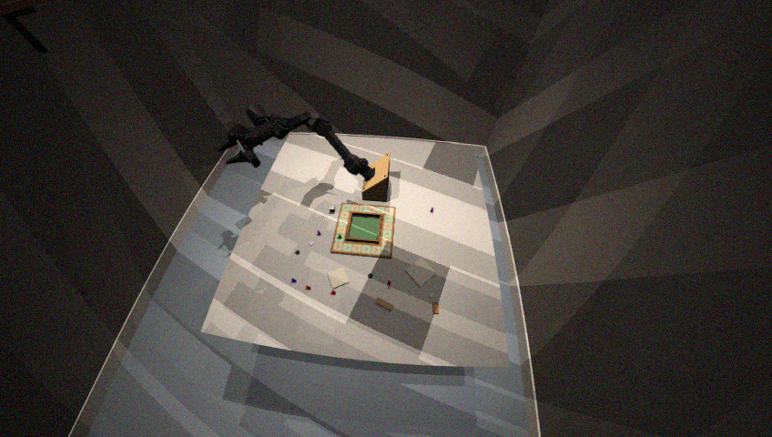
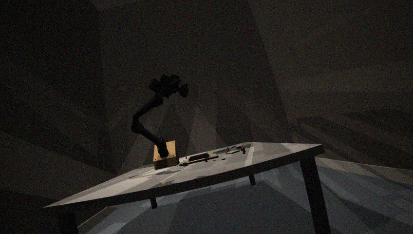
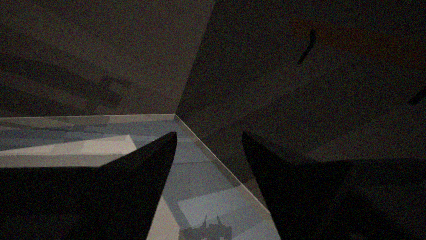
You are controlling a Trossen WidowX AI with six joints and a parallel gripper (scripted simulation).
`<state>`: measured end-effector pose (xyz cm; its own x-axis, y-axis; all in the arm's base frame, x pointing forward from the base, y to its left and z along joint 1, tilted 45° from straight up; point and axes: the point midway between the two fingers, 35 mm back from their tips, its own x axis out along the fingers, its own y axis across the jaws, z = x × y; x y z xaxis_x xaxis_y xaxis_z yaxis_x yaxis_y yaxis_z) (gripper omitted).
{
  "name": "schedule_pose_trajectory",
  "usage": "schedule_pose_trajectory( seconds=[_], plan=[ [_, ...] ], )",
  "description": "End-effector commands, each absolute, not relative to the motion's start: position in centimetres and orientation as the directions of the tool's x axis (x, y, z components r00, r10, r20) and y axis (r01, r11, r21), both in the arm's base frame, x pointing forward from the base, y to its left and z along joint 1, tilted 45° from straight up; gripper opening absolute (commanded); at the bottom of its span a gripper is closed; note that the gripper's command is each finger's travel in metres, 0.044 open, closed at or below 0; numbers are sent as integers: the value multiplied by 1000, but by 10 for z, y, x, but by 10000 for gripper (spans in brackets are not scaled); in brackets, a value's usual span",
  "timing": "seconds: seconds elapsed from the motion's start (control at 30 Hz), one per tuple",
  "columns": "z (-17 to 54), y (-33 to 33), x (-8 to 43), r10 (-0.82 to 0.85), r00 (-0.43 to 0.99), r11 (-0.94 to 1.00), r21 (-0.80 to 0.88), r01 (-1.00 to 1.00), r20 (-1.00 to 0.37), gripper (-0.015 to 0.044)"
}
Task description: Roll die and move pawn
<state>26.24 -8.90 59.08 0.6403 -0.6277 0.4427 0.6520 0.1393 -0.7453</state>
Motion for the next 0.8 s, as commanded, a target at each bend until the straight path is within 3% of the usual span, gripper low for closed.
schedule_pose_trajectory(
  seconds=[0.0, 0.17, 0.37, 0.77],
  plan=[
    [528, -102, 295, -663, 698, 214, -825, 523, 271, 275],
    [443, -119, 317, -706, 707, 312, -880, 359, 38, 275],
    [339, -138, 313, -749, 618, 435, -881, 185, -240, 275],
    [163, -158, 218, -747, 162, 652, -758, -13, -645, 275]
  ],
)
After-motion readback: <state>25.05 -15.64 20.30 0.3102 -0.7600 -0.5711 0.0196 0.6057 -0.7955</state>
